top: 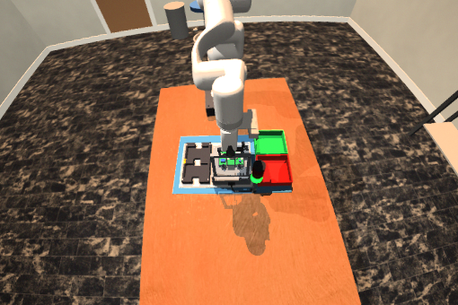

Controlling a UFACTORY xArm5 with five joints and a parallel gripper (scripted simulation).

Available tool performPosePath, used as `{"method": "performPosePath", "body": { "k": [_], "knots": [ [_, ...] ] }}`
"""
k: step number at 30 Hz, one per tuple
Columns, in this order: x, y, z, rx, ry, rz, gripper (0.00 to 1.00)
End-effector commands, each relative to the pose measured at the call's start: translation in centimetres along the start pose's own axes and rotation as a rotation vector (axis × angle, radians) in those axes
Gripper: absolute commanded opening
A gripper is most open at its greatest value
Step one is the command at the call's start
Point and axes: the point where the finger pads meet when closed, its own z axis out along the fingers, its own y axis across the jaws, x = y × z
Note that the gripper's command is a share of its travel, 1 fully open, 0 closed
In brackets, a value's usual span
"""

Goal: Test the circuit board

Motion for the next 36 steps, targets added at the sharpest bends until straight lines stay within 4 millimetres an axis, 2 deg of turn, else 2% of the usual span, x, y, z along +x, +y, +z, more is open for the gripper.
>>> {"method": "performPosePath", "body": {
  "k": [1,11,12,36],
  "knots": [
    [0.01,0.10,-0.17,-0.005,0.000,0.000,0.28],
    [0.01,0.10,-0.14,-0.005,0.000,0.000,0.28],
    [0.01,0.10,-0.14,-0.005,0.000,0.000,0.00],
    [0.01,0.10,-0.14,-0.005,0.000,0.000,0.00]
  ]
}}
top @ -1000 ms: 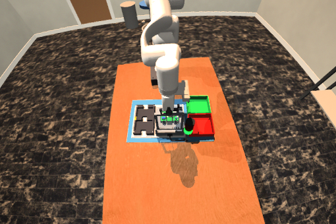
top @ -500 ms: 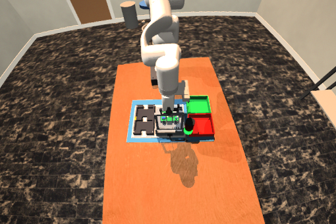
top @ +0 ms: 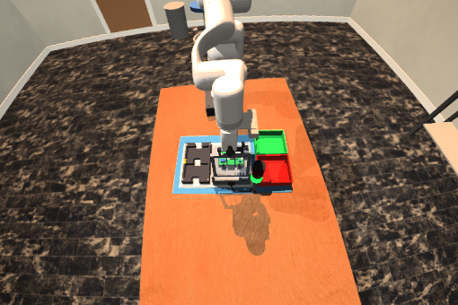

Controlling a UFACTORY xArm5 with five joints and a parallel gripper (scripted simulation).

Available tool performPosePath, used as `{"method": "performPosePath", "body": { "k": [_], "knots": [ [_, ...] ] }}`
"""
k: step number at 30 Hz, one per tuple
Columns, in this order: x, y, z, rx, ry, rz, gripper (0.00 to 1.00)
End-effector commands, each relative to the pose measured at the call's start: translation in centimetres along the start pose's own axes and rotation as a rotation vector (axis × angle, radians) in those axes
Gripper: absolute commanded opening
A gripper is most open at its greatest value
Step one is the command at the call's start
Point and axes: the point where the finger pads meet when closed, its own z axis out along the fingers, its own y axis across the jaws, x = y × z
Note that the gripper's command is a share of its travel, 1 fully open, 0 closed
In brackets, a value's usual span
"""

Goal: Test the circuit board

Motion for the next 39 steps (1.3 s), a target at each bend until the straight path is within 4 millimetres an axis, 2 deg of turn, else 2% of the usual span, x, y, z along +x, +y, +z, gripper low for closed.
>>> {"method": "performPosePath", "body": {
  "k": [1,22,30,32,39],
  "knots": [
    [0.0,0.1,-0.2,-0.004,0.000,0.000,0.00],
    [0.0,0.3,-0.2,-0.004,0.000,0.000,0.00],
    [0.0,2.3,-0.4,-0.004,0.000,0.000,0.00],
    [0.0,2.3,-0.4,-0.004,0.000,0.000,0.00],
    [0.0,4.6,-0.4,-0.004,0.000,0.000,0.00]
  ]
}}
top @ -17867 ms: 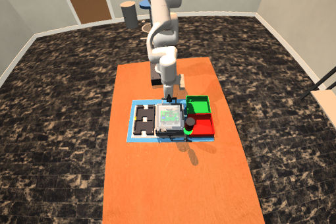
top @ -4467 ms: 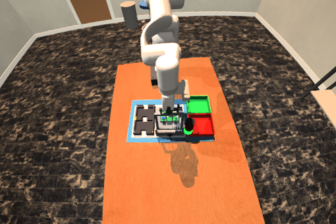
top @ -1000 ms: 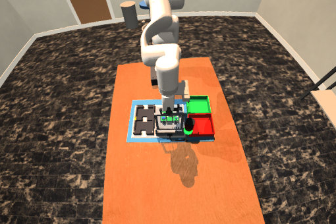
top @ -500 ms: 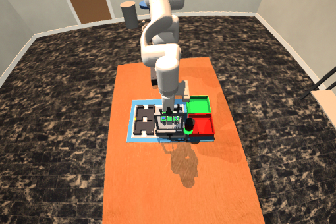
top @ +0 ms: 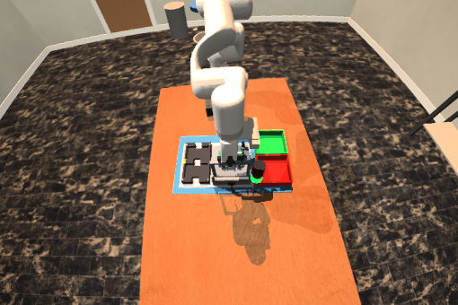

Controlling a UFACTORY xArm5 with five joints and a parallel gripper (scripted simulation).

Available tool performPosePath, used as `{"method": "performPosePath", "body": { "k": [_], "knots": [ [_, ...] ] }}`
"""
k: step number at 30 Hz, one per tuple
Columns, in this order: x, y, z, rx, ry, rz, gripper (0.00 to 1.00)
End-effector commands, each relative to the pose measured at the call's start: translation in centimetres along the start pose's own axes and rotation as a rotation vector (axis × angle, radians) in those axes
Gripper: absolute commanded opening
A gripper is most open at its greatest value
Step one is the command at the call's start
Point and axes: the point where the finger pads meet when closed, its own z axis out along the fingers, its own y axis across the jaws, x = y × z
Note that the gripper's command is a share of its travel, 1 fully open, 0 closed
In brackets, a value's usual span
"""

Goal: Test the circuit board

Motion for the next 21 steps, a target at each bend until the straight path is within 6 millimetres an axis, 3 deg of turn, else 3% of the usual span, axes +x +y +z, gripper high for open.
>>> {"method": "performPosePath", "body": {
  "k": [1,16,17,21],
  "knots": [
    [0.01,1.27,-0.13,-0.003,0.000,0.000,0.00],
    [0.01,1.97,-0.06,-0.003,0.000,0.000,0.00],
    [0.01,1.97,-0.06,-0.003,0.000,0.000,0.52],
    [0.01,1.97,-0.06,-0.003,0.000,0.000,0.52]
  ]
}}
